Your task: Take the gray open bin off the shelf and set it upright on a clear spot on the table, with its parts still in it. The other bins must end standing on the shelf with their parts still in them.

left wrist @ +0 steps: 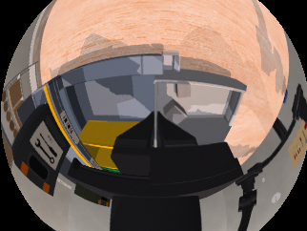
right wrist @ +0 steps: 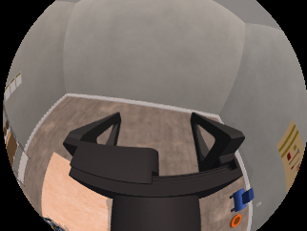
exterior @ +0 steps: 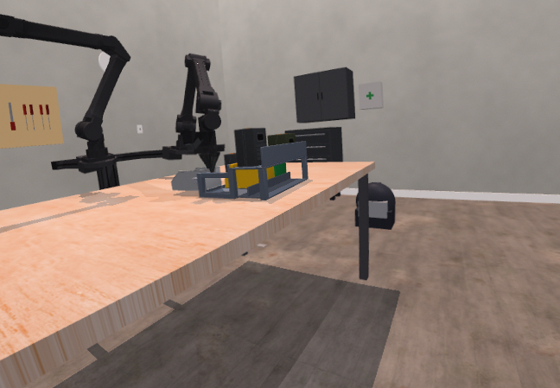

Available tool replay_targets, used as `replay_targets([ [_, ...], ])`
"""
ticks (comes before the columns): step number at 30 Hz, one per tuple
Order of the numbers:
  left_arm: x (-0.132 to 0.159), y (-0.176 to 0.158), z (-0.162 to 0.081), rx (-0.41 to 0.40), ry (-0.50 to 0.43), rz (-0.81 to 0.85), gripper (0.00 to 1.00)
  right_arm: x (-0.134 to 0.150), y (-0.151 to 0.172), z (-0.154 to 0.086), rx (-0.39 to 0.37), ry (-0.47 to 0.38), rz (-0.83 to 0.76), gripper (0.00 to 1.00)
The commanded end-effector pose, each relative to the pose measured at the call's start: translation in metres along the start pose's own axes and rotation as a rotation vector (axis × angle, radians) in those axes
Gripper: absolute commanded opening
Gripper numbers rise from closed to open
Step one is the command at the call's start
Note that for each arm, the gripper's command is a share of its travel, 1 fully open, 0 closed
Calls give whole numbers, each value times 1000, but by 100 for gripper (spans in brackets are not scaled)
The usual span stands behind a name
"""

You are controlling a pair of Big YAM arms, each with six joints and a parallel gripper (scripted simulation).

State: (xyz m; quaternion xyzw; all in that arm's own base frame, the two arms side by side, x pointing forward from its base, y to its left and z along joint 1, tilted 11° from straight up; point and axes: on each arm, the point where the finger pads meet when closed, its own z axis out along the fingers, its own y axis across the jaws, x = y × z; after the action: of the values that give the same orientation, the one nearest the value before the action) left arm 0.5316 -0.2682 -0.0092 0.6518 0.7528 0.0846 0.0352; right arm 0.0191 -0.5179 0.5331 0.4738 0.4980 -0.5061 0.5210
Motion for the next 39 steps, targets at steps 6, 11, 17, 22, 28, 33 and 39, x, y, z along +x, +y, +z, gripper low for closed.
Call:
replay_targets([
  [6,-19,21,-38,-57,-51,-16,0,-11,-7,-6,15,-30,9,100],
  [11,-20,21,-38,-57,-51,-15,0,-11,-7,-6,15,-30,9,100],
  [17,-20,20,-39,-57,-52,-15,0,-11,-7,-6,15,-30,9,100],
  [22,-21,20,-39,-57,-52,-14,0,-11,-7,-6,15,-30,9,100],
  [28,-21,20,-39,-58,-53,-12,0,-11,-7,-6,15,-30,9,100],
  [33,-22,20,-40,-58,-53,-12,0,-11,-7,-6,15,-30,9,100],
  [39,-22,19,-40,-58,-53,-11,0,-11,-7,-6,15,-30,9,100],
])
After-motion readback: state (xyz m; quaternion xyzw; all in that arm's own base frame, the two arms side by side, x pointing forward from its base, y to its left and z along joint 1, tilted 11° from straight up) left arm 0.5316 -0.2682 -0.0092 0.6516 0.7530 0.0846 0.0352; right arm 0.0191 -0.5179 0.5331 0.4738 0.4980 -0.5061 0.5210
